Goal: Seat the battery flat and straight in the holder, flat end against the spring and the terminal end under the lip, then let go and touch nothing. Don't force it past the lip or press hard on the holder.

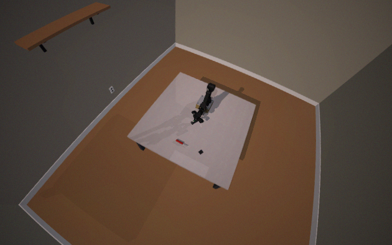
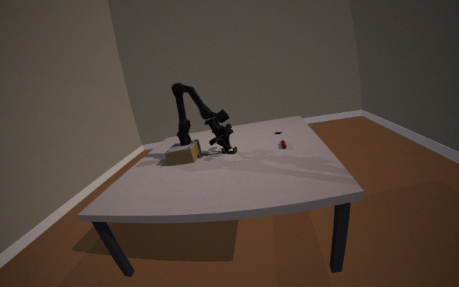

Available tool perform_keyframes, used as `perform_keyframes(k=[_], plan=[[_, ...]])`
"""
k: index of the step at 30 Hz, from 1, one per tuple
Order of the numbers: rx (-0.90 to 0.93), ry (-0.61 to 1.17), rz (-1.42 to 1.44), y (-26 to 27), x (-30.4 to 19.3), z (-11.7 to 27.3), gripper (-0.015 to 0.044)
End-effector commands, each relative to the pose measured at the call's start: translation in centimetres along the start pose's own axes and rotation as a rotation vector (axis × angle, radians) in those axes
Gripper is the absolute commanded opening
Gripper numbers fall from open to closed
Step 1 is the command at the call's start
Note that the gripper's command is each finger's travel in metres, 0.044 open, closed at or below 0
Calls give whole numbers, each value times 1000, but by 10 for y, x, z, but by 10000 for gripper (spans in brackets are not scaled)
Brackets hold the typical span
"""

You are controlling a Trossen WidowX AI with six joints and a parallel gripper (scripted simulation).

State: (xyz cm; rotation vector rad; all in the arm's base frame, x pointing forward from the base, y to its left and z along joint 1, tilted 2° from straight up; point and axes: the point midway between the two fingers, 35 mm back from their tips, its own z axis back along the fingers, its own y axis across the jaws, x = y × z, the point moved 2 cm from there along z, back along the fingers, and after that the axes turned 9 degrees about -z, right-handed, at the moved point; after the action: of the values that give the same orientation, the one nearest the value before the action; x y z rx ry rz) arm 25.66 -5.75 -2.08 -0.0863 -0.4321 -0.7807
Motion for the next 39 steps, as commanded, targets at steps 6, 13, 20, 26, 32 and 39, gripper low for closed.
perform_keyframes(k=[6,13,20,26,32,39], plan=[[-17,68,16,0,-2,-5,78],[-25,107,16,1,0,-7,78],[-34,149,19,2,2,-9,78],[-42,185,19,2,4,-11,78],[-49,223,20,2,5,-12,78],[-58,268,20,2,7,-13,78]])
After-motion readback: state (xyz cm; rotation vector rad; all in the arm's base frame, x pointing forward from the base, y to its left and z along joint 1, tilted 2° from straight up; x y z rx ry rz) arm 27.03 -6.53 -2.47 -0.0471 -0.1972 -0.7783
